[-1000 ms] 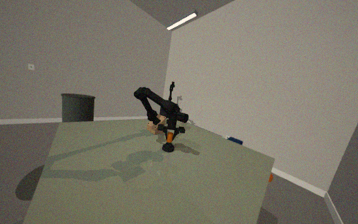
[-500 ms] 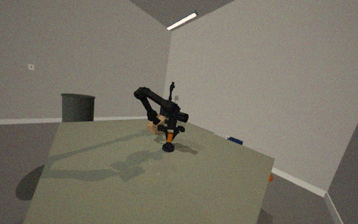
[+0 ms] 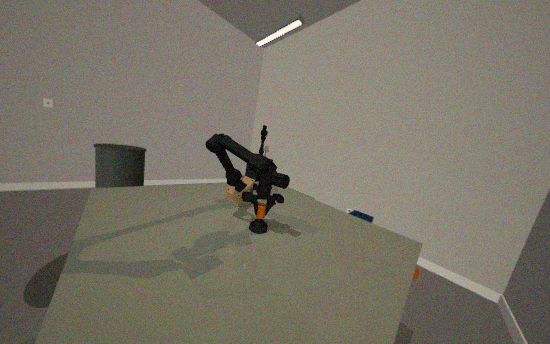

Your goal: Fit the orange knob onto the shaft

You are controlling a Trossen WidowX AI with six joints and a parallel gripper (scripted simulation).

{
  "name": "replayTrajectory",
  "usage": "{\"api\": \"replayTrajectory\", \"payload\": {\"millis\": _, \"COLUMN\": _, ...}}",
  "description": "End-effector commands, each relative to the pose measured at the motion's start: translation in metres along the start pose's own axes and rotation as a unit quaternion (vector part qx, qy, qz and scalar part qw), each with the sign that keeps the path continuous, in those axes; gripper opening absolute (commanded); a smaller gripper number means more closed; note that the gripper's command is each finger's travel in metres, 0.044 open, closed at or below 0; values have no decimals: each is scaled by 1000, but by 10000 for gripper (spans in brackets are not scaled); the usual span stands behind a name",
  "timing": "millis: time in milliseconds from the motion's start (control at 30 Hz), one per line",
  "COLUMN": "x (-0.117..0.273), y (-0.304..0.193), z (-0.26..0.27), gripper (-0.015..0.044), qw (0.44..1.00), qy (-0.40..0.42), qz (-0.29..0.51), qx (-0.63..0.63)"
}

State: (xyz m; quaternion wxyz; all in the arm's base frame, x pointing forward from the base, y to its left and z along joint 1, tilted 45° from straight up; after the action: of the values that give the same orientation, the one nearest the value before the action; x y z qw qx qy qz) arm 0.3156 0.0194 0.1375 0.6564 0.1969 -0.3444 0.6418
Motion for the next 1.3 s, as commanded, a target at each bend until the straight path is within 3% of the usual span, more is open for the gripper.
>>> {"api": "replayTrajectory", "payload": {"millis": 0, "x": 0, "y": 0, "z": -1, "gripper": 0, "qw": 1000, "qy": 1, "qz": 2, "qx": 2}}
{"api": "replayTrajectory", "payload": {"millis": 200, "x": 4, "y": 0, "z": 0, "gripper": 0, "qw": 1000, "qy": 1, "qz": 2, "qx": 6}}
{"api": "replayTrajectory", "payload": {"millis": 433, "x": 3, "y": 0, "z": 0, "gripper": 0, "qw": 994, "qy": 1, "qz": 1, "qx": 105}}
{"api": "replayTrajectory", "payload": {"millis": 1267, "x": 0, "y": 0, "z": -1, "gripper": 0, "qw": 994, "qy": 1, "qz": 1, "qx": 107}}
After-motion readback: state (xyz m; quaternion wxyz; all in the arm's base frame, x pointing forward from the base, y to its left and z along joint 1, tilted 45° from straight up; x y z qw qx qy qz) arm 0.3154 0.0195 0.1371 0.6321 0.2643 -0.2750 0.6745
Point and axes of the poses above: the point midway between the two fingers, 35 mm back from their tips, its own x axis back along the fingers, its own z axis across the jaws, y = z × x, the point moved 9 cm from there along x, back along the fingers, and after that the axes turned 13 degrees about x, right-handed, at the moved point
